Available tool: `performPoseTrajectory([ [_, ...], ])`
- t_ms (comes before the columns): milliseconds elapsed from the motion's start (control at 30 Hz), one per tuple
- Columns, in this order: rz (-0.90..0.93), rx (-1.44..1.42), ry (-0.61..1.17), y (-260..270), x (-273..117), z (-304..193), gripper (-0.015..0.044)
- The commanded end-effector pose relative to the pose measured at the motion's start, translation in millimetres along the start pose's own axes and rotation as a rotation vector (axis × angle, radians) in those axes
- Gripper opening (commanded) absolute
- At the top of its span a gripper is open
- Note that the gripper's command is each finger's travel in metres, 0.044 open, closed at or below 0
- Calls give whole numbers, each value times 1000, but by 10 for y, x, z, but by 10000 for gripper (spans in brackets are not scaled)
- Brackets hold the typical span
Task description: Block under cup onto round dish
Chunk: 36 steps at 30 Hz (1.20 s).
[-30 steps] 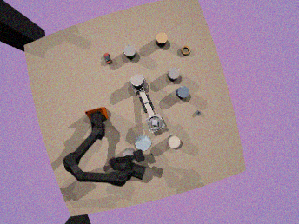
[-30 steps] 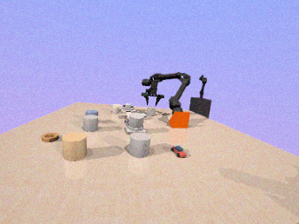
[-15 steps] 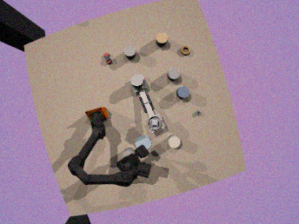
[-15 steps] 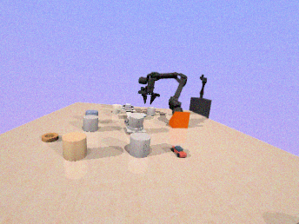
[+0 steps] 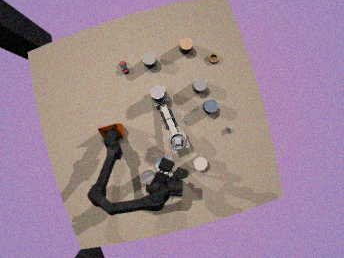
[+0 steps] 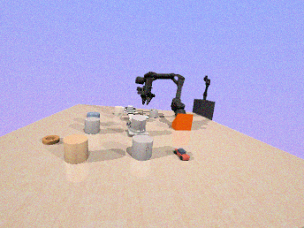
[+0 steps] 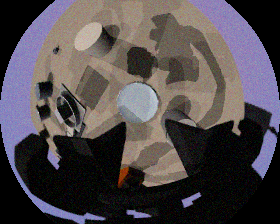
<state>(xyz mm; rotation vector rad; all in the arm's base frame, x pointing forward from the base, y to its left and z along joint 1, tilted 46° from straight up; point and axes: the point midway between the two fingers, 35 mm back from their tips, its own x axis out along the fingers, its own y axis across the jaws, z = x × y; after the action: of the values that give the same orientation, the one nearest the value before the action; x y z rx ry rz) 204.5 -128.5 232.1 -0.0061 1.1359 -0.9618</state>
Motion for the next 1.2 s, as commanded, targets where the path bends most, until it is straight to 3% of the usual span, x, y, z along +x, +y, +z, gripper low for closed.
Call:
performPoseTrajectory([
  [0, -7, -138, 9, 110, -1, 55, 260],
  [1167, -36, -1340, 67, 1178, -81, 214, 260],
])
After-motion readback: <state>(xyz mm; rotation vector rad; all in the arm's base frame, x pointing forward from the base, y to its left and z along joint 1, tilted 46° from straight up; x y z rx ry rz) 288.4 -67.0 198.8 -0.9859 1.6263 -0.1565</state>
